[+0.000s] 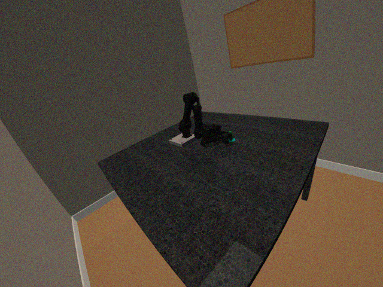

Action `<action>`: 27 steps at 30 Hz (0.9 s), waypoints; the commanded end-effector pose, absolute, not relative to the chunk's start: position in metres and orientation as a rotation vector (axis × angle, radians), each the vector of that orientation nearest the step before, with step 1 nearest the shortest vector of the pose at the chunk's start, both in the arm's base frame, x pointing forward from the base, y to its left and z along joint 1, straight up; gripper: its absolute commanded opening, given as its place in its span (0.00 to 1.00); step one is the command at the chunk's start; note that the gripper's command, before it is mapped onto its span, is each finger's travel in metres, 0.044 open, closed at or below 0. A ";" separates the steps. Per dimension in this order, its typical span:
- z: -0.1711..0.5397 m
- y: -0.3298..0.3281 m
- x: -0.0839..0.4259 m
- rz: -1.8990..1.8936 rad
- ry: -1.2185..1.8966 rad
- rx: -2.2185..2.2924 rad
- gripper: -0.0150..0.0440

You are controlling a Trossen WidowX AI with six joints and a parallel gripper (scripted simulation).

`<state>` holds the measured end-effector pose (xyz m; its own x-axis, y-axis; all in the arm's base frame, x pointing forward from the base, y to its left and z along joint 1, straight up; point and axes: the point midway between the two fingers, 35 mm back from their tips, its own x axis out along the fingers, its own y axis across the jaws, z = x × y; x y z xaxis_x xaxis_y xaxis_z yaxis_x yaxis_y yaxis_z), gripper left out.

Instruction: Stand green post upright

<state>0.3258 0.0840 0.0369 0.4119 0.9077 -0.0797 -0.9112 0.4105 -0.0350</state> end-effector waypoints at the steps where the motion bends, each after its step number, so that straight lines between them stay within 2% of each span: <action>1: 0.037 0.084 0.327 1.143 0.052 -0.076 0.74; 5: 0.037 0.084 0.327 1.143 0.052 -0.076 0.92; 6: 0.037 0.084 0.327 1.143 0.052 -0.076 0.93; 27: 0.125 0.083 0.326 1.145 0.058 -0.067 0.93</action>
<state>0.3276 0.0830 0.1091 0.4130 0.9068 -0.0846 -0.9104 0.4136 -0.0113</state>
